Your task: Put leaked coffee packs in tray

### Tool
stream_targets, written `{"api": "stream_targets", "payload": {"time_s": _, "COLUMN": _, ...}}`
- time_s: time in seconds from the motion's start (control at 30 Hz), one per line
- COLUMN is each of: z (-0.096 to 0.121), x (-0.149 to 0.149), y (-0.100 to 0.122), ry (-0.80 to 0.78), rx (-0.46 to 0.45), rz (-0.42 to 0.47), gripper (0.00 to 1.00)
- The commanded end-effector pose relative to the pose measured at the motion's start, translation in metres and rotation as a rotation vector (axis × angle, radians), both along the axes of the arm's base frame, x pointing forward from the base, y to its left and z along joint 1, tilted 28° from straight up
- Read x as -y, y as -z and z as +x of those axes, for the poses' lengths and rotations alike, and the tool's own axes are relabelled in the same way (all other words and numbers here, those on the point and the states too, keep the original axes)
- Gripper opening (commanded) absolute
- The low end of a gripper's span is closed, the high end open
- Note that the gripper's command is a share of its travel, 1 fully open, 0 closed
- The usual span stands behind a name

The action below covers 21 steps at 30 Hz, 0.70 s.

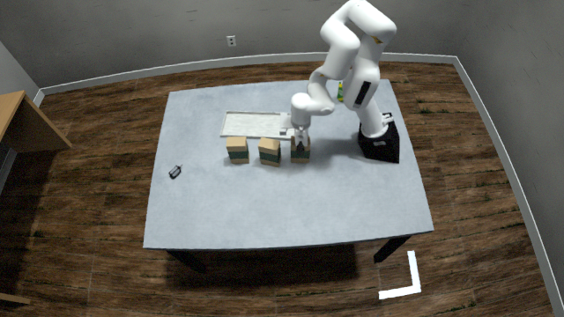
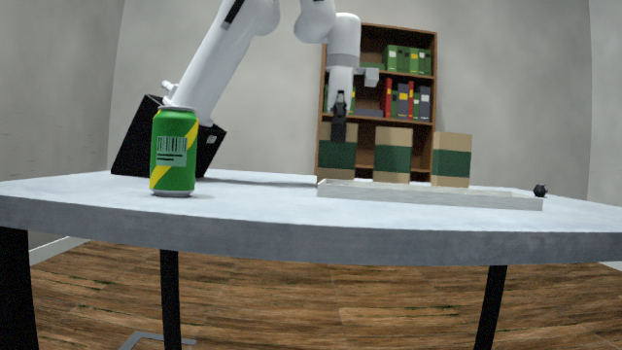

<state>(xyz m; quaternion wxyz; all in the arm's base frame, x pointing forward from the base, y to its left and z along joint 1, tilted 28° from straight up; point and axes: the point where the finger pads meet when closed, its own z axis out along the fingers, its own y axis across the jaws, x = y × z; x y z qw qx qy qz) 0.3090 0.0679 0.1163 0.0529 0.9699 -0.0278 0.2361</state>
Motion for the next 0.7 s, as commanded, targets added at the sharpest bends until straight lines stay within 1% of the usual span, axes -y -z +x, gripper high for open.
{"api": "stream_targets", "payload": {"time_s": 0.0, "z": 0.001, "x": -0.001, "y": -0.001, "ry": -0.001, "rx": 0.002, "rz": 0.001, "gripper": 0.83}}
{"api": "stream_targets", "payload": {"time_s": 0.2, "z": 0.0, "x": -0.001, "y": -0.002, "ry": -0.001, "rx": 0.002, "rz": 0.001, "gripper": 0.83}}
{"api": "stream_targets", "payload": {"time_s": 0.33, "z": -0.004, "x": -0.002, "y": -0.011, "ry": -0.001, "rx": 0.002, "rz": 0.001, "gripper": 0.83}}
{"api": "stream_targets", "payload": {"time_s": 0.4, "z": -0.004, "x": -0.002, "y": -0.011, "ry": -0.001, "rx": 0.002, "rz": 0.001, "gripper": 0.83}}
{"api": "stream_targets", "payload": {"time_s": 0.5, "z": -0.011, "x": -0.004, "y": -0.024, "ry": -0.001, "rx": 0.002, "rz": 0.001, "gripper": 0.83}}
{"api": "stream_targets", "payload": {"time_s": 0.67, "z": -0.026, "x": -0.007, "y": -0.052, "ry": -0.001, "rx": 0.002, "rz": 0.001, "gripper": 0.83}}
